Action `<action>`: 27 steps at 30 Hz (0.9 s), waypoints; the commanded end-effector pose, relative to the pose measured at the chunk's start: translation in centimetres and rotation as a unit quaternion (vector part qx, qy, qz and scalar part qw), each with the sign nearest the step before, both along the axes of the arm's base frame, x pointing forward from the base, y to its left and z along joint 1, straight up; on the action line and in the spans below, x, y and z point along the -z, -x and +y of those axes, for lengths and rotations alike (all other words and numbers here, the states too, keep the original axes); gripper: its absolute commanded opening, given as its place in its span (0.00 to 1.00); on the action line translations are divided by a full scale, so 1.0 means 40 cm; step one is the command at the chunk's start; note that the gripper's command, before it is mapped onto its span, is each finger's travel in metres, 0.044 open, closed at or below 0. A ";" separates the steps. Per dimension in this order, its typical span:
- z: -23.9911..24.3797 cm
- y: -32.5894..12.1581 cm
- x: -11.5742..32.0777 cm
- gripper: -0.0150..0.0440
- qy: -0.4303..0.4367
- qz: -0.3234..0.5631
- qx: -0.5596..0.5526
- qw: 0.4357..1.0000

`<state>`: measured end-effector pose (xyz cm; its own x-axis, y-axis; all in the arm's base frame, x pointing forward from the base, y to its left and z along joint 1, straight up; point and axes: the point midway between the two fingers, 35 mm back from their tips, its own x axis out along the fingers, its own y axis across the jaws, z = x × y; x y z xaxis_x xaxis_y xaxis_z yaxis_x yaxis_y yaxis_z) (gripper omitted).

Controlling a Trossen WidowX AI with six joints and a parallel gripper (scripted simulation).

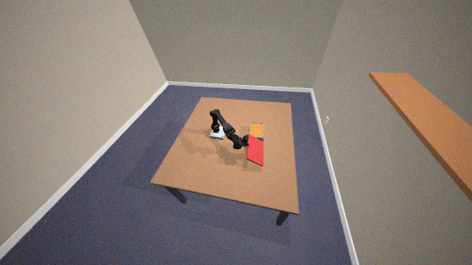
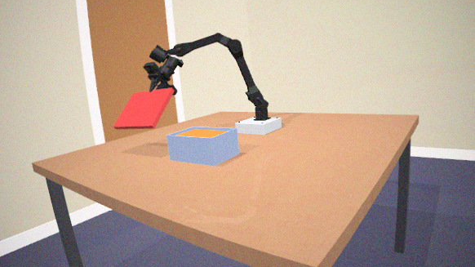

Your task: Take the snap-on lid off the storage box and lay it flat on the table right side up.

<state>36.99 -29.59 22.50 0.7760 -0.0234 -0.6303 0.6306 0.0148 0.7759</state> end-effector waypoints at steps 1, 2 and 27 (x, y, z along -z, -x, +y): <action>-0.023 -0.001 -0.008 0.25 0.003 -0.005 -0.005 1.000; -0.028 0.000 -0.008 0.25 0.003 -0.005 -0.005 1.000; -0.082 0.009 0.016 0.25 0.004 -0.005 -0.005 1.000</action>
<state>36.60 -33.13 22.06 0.7761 -0.0253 -0.6301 0.6306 0.0181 0.7759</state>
